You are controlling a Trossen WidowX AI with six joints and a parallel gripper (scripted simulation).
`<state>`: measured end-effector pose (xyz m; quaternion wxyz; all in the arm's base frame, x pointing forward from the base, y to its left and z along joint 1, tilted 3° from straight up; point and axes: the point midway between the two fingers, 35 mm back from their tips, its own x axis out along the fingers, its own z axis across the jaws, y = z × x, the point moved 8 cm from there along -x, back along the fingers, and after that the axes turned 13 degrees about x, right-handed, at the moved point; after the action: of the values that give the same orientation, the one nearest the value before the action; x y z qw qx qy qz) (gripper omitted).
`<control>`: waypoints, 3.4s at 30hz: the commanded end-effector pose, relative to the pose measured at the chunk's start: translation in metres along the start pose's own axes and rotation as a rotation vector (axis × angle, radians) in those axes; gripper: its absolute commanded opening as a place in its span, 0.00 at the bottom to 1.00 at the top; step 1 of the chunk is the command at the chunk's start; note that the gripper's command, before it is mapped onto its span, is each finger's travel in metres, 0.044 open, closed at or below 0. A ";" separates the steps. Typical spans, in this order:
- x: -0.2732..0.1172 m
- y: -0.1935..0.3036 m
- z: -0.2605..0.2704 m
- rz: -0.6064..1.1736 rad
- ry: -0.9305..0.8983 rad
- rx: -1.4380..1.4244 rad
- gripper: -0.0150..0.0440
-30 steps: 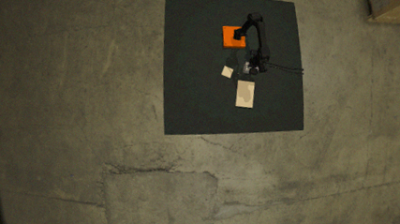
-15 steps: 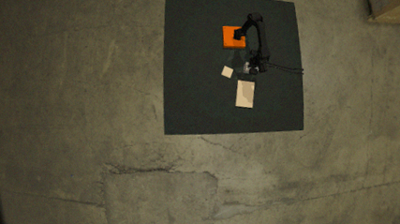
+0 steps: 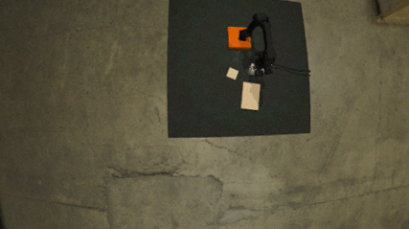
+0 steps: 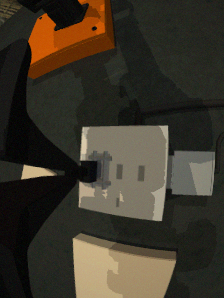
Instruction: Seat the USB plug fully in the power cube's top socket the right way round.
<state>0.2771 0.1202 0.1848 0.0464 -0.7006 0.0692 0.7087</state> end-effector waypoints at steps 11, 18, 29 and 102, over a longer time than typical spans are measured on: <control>0.003 0.000 0.000 0.006 -0.002 0.002 0.25; 0.004 0.000 0.000 0.006 -0.002 0.002 0.25; 0.006 0.000 0.000 0.006 -0.002 0.002 0.25; 0.013 -0.001 0.000 0.006 -0.002 0.002 0.25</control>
<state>0.2767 0.1203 0.1750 0.0466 -0.7014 0.0696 0.7078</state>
